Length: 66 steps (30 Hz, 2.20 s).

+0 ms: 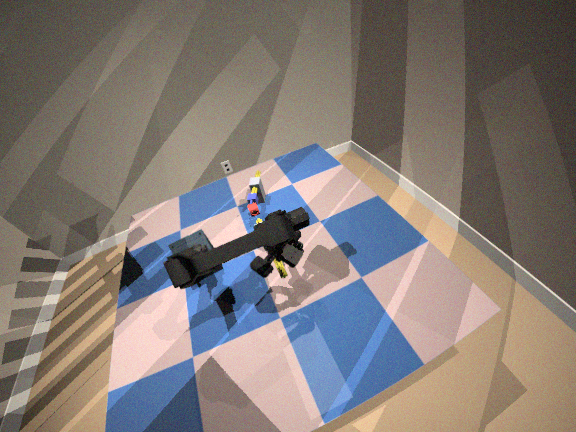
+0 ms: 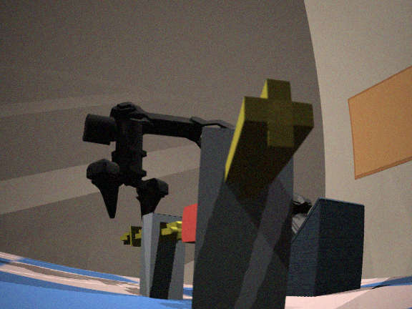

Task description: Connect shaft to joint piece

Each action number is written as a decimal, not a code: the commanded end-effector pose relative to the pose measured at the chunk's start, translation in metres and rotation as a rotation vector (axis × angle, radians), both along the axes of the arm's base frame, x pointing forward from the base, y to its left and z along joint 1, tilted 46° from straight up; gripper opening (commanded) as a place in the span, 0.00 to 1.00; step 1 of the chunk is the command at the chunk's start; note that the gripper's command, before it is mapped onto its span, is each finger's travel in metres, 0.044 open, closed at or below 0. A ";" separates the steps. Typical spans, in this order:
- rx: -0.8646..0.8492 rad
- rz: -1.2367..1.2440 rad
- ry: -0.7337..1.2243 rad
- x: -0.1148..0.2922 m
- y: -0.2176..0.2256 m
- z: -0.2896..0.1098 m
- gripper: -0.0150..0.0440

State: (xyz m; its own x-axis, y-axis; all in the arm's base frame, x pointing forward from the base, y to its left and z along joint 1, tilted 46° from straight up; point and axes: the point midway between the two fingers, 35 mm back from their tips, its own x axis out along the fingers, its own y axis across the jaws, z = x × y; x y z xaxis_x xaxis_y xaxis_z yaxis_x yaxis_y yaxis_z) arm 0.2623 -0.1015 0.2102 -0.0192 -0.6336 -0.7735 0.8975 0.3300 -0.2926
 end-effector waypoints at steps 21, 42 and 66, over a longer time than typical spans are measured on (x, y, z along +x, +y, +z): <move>-0.123 -0.408 -0.326 -0.002 -0.027 -0.030 1.00; -0.124 -0.409 -0.326 -0.003 -0.045 -0.047 0.82; -0.124 -0.409 -0.326 -0.003 -0.045 -0.047 0.37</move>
State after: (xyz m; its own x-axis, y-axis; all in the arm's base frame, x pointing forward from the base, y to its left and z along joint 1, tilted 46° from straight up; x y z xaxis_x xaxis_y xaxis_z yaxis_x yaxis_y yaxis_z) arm 0.2594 -0.1453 0.1626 -0.0549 -0.7097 -0.7024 0.9963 -0.0858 0.0089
